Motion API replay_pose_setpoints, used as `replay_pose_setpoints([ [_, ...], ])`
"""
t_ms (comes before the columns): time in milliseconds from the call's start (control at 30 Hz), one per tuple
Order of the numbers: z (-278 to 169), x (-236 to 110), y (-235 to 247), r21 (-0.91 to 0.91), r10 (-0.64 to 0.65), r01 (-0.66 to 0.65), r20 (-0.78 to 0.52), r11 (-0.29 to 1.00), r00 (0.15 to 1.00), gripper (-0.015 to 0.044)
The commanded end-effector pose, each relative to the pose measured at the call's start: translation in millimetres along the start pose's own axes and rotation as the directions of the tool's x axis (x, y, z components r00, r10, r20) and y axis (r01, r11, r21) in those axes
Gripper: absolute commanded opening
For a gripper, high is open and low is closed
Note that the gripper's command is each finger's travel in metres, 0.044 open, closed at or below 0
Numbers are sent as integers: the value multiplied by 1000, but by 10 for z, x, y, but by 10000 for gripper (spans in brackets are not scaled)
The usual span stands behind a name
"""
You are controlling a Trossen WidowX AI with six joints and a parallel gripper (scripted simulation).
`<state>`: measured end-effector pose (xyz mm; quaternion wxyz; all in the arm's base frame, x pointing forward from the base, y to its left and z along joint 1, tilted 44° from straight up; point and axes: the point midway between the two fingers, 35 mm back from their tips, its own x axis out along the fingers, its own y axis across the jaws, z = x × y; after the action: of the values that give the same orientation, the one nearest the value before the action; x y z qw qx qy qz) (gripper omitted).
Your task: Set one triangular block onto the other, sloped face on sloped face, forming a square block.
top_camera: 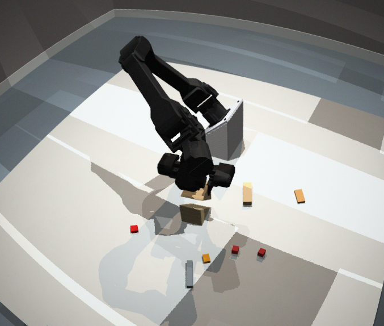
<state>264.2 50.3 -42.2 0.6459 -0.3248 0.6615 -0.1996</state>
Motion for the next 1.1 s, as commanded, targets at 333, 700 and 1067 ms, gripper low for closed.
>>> replay_pose_setpoints([
  [333,22,32,0,4,-6,6,3,1000,1000,0],
  [700,52,99,-6,5,-6,6,3,1000,1000,0],
  [1067,80,166,-11,6,-7,6,3,1000,1000,0],
])
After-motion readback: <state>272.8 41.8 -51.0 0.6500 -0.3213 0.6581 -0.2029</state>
